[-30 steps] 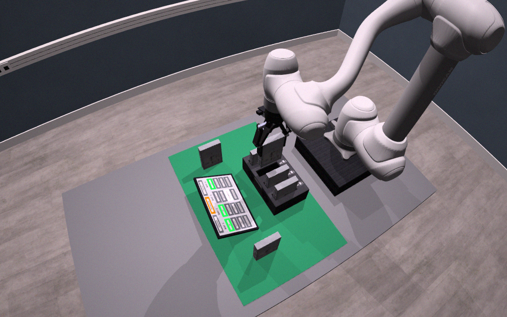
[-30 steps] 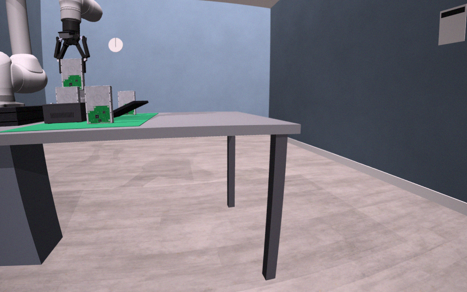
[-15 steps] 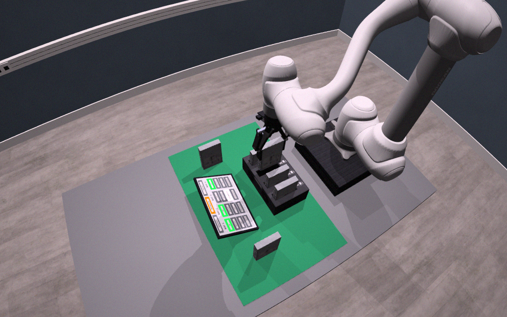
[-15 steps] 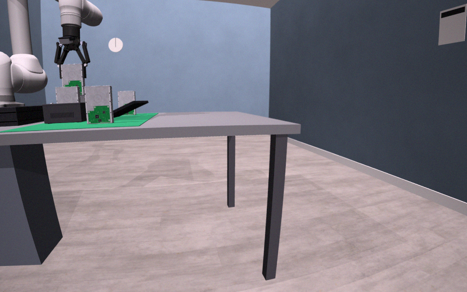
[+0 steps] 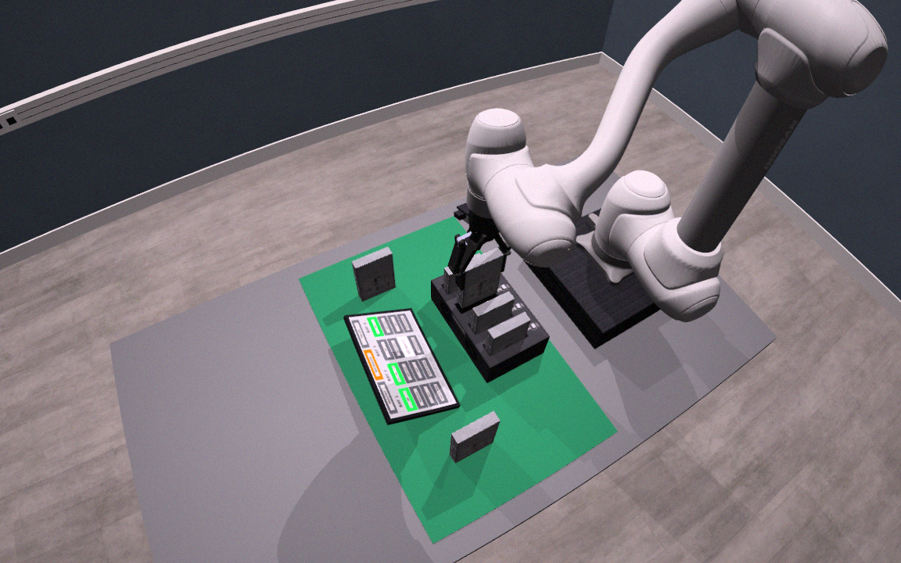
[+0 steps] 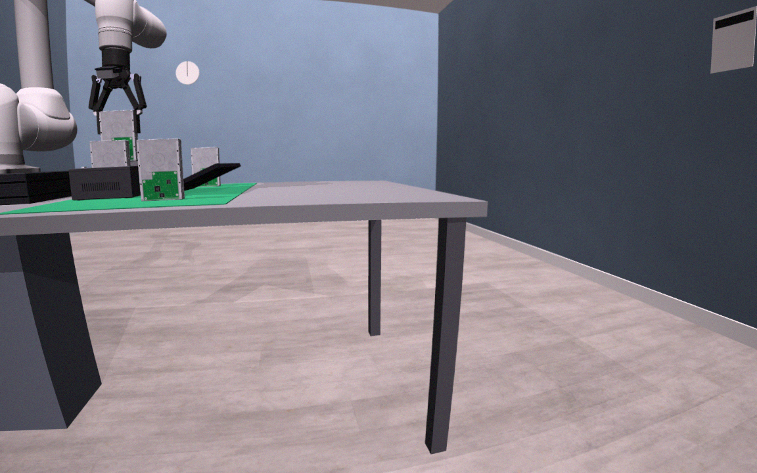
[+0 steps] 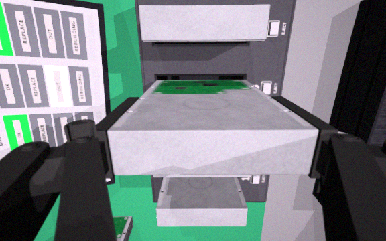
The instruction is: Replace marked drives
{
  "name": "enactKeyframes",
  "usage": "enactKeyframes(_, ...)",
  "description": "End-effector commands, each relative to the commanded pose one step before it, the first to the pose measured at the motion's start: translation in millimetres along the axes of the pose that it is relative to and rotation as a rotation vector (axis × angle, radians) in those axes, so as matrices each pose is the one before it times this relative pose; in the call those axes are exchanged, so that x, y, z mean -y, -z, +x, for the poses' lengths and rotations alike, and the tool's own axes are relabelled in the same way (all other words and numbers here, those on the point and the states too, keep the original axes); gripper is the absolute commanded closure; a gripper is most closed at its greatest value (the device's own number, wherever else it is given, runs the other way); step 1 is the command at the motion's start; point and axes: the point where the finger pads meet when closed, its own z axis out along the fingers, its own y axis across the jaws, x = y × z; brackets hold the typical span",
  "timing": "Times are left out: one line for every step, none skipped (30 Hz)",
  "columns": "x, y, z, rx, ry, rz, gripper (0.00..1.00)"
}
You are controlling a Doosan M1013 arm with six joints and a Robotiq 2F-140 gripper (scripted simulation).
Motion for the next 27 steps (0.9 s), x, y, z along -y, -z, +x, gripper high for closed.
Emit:
enactKeyframes(0.63,-0.53,0.00,0.00022,-0.00017,0.00140,0.90)
enactKeyframes(0.02,-0.90,0.00,0.00000,0.00000,0.00000,0.90)
enactKeyframes(0.01,-0.84,0.00,0.00000,0.00000,0.00000,0.90)
enactKeyframes(0.01,-0.78,0.00,0.00000,0.00000,0.00000,0.90)
enactKeyframes(0.01,-0.71,0.00,0.00000,0.00000,0.00000,0.90)
enactKeyframes(0.01,-0.65,0.00,0.00000,0.00000,0.00000,0.90)
enactKeyframes(0.01,-0.59,0.00,0.00000,0.00000,0.00000,0.90)
enactKeyframes(0.01,-0.53,0.00,0.00000,0.00000,0.00000,0.90)
enactKeyframes(0.01,-0.47,0.00,0.00000,0.00000,0.00000,0.90)
enactKeyframes(0.01,-0.41,0.00,0.00000,0.00000,0.00000,0.90)
enactKeyframes(0.01,-0.36,0.00,0.00000,0.00000,0.00000,0.90)
enactKeyframes(0.00,-0.31,0.00,0.00000,0.00000,0.00000,0.90)
enactKeyframes(0.00,-0.26,0.00,0.00000,0.00000,0.00000,0.90)
enactKeyframes(0.00,-0.21,0.00,0.00000,0.00000,0.00000,0.90)
enactKeyframes(0.00,-0.17,0.00,0.00000,0.00000,0.00000,0.90)
enactKeyframes(0.00,-0.13,0.00,0.00000,0.00000,0.00000,0.90)
enactKeyframes(0.00,0.00,0.00,0.00000,0.00000,0.00000,0.90)
enactKeyframes(0.00,0.00,0.00,0.00000,0.00000,0.00000,0.90)
enactKeyframes(0.00,-0.09,0.00,0.00000,0.00000,0.00000,0.90)
enactKeyframes(0.00,-0.07,0.00,0.00000,0.00000,0.00000,0.90)
enactKeyframes(0.00,-0.04,0.00,0.00000,0.00000,0.00000,0.90)
enactKeyframes(0.00,-0.02,0.00,0.00000,0.00000,0.00000,0.90)
enactKeyframes(0.00,-0.01,0.00,0.00000,0.00000,0.00000,0.90)
enactKeyframes(0.00,0.00,0.00,0.00000,0.00000,0.00000,0.90)
enactKeyframes(0.00,0.00,0.00,0.00000,0.00000,0.00000,0.90)
enactKeyframes(0.00,0.00,0.00,0.00000,0.00000,0.00000,0.90)
enactKeyframes(0.00,0.00,0.00,0.00000,0.00000,0.00000,0.90)
